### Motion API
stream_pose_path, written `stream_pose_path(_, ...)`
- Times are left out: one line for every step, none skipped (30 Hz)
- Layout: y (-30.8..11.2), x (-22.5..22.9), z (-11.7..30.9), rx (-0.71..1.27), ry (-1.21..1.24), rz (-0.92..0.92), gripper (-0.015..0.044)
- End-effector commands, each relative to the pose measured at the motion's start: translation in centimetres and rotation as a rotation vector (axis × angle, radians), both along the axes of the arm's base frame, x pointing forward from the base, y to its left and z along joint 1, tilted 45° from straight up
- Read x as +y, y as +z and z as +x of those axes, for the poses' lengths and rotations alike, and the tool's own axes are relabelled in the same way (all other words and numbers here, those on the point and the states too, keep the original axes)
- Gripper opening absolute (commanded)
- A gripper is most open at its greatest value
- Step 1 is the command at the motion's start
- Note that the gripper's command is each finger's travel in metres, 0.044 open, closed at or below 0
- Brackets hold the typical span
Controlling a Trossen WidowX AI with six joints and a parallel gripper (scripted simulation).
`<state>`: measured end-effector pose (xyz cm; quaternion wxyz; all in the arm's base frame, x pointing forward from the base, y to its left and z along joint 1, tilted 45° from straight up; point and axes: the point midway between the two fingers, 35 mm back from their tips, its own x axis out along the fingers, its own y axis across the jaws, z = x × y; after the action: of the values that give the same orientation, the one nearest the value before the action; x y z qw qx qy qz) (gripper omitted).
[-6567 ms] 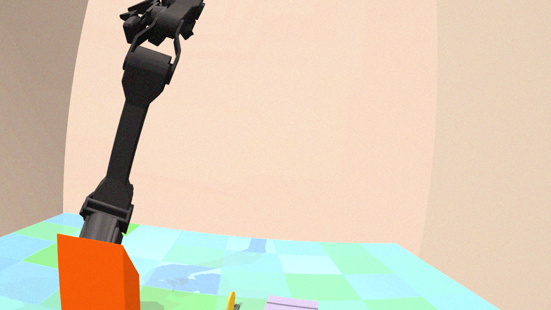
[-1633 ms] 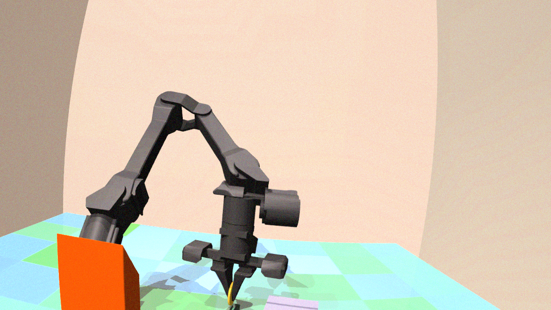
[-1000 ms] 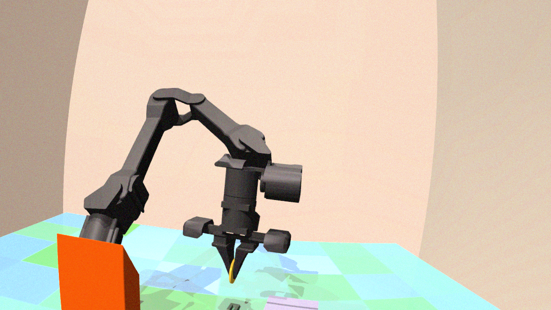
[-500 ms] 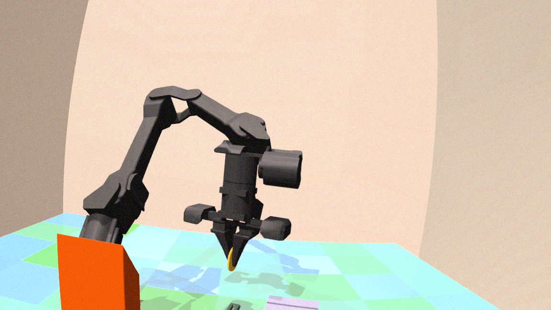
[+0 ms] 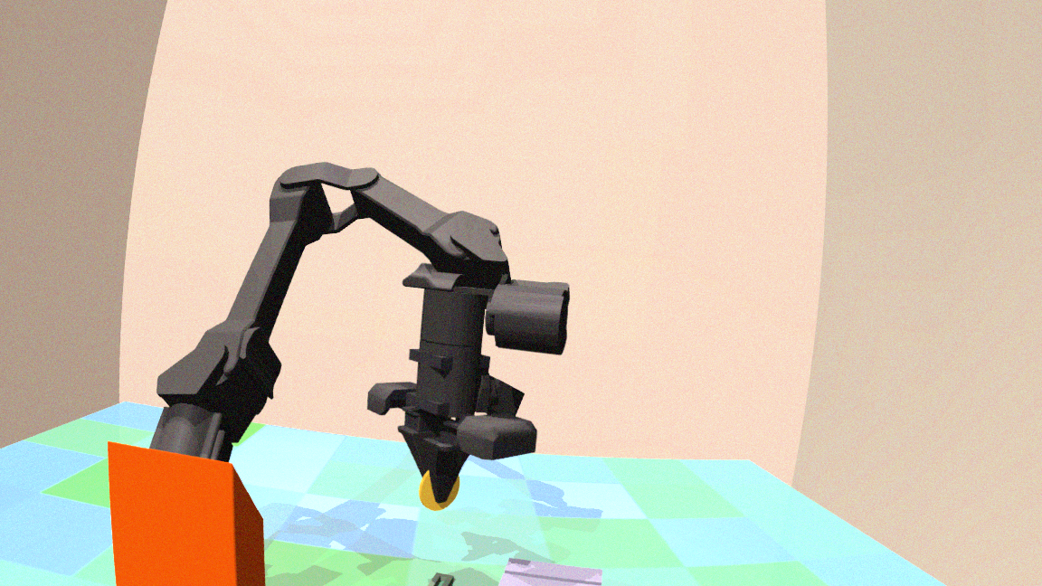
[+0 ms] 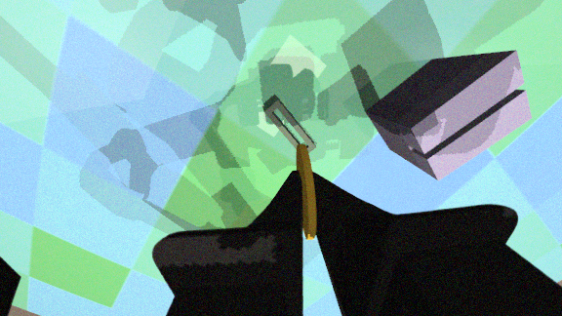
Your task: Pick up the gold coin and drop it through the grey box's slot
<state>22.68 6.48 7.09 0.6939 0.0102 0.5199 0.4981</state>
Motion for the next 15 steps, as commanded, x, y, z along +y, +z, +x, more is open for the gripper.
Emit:
stream_pose_path(-0.06, -0.07, -0.16, 0.087, -0.085, -0.009, 0.0)
stream_pose_path(-0.06, -0.07, -0.18, 0.112, -0.11, -0.011, 0.0)
stream_pose_path(-0.06, -0.08, -0.2, 0.136, -0.135, -0.012, 0.0)
stream_pose_path(-0.07, -0.08, -0.22, 0.16, -0.159, -0.013, 0.0)
stream_pose_path(-0.07, -0.08, -0.24, 0.184, -0.184, -0.014, 0.0)
stream_pose_path(-0.07, -0.09, -0.26, 0.208, -0.208, -0.016, 0.0)
stream_pose_path(-0.07, -0.09, -0.29, 0.232, -0.233, -0.017, 0.0)
stream_pose_path(-0.07, -0.09, -0.31, 0.256, -0.257, -0.018, 0.0)
stream_pose_path(-0.08, -0.1, -0.33, 0.281, -0.282, -0.02, 0.0)
stream_pose_path(-0.08, -0.1, -0.35, 0.305, -0.307, -0.021, 0.0)
stream_pose_path(-0.08, -0.11, -0.37, 0.329, -0.331, -0.022, 0.0)
stream_pose_path(-0.08, -0.11, -0.39, 0.353, -0.356, -0.024, 0.0)
stream_pose_path(-0.08, -0.11, -0.41, 0.377, -0.38, -0.025, 0.0)
stream_pose_path(-0.09, -0.12, -0.44, 0.401, -0.405, -0.026, 0.0)
stream_pose_path(-0.09, -0.12, -0.46, 0.425, -0.429, -0.028, 0.0)
